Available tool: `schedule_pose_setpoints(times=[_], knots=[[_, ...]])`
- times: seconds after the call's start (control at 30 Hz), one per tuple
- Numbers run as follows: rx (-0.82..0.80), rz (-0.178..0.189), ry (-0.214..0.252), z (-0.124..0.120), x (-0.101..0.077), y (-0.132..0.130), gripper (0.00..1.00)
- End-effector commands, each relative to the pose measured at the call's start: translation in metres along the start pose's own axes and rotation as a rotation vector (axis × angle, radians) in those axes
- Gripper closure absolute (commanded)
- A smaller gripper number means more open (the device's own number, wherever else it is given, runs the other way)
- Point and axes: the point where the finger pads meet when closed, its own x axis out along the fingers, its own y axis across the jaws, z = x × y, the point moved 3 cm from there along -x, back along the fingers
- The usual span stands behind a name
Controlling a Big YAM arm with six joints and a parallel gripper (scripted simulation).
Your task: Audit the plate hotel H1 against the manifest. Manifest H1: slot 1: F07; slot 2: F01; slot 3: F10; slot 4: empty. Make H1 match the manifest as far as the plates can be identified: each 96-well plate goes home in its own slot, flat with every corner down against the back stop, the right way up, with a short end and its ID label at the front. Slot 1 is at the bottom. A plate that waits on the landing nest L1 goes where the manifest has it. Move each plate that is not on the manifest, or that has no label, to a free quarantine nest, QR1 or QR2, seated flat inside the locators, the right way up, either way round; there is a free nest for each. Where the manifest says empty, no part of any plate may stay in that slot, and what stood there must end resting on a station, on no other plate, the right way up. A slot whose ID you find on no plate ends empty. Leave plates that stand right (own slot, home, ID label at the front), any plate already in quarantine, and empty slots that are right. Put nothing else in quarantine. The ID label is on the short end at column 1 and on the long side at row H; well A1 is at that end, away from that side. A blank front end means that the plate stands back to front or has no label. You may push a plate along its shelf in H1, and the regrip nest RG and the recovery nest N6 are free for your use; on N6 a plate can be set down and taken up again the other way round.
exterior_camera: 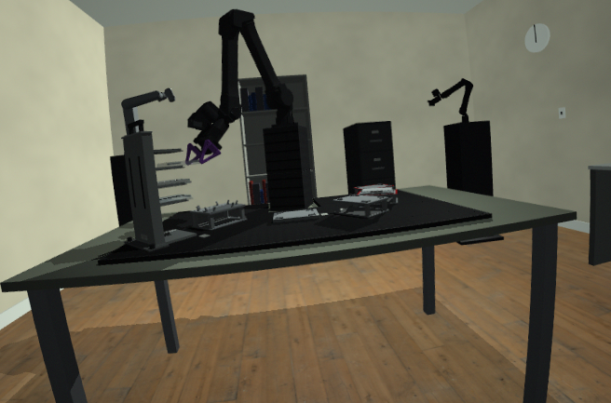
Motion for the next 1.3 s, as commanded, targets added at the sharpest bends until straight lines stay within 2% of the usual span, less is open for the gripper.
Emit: schedule_pose_setpoints(times=[0.0,0.23,0.3,0.53,0.67,0.77,0.93,1.27], knots=[[0.001,-0.002,-0.031,0.013,0.002,0.0,0.14],[0.001,-0.002,-0.031,0.013,0.002,0.0,0.14],[0.006,0.004,-0.012,0.009,0.009,0.004,0.14],[0.006,0.002,-0.025,0.016,0.01,0.003,0.14],[0.006,0.004,-0.011,0.01,0.015,0.004,0.14],[0.006,0.002,-0.024,0.017,0.015,0.003,0.14],[0.007,0.004,-0.01,0.012,0.02,0.004,0.14],[0.007,0.004,-0.01,0.013,0.025,0.004,0.14]])
